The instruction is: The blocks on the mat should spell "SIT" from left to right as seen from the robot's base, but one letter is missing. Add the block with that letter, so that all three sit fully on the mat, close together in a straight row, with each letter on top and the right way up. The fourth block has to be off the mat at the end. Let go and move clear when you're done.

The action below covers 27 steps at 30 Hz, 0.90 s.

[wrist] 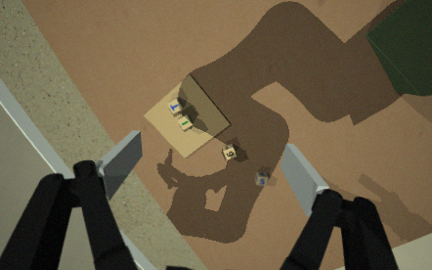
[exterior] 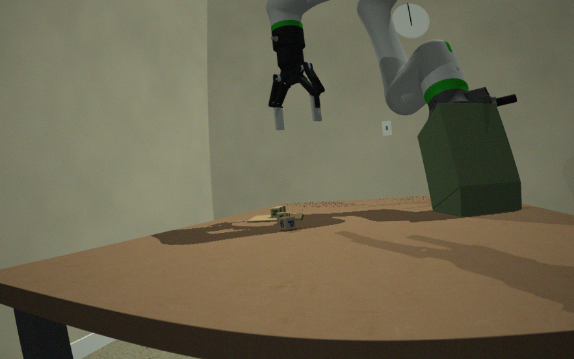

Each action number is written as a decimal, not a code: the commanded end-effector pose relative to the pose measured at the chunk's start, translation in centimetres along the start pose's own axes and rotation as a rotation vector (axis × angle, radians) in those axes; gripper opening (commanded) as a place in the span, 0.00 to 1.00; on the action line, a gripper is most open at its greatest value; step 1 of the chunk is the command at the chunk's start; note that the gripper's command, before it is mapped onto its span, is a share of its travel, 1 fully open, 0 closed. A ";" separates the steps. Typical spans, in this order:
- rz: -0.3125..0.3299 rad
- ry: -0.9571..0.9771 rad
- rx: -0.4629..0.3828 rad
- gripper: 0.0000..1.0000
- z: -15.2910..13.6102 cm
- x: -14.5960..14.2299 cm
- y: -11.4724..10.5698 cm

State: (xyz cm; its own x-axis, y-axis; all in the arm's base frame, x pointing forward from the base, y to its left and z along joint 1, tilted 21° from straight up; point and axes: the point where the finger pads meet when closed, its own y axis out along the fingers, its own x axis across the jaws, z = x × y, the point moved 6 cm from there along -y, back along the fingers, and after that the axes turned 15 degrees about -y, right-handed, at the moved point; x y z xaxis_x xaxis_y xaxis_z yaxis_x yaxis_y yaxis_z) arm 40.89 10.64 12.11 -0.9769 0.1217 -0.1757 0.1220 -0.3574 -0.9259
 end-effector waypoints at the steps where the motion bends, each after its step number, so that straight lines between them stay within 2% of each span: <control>1: 0.000 0.000 0.000 1.00 0.0 0.0 0.0; 19: -0.001 0.001 0.001 1.00 -0.2 0.0 0.0; 22: -0.015 0.017 0.015 1.00 -1.9 -0.1 0.6; 26: -0.054 0.069 0.067 1.00 -7.5 0.2 3.2; 27: -0.057 0.072 0.071 1.00 -7.9 0.3 3.4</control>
State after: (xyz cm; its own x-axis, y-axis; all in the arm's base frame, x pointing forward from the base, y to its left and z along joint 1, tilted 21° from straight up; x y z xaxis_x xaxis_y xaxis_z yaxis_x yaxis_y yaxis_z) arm 41.50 13.43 9.65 -0.9736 0.1599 -0.1626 0.0911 -0.3811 -0.9201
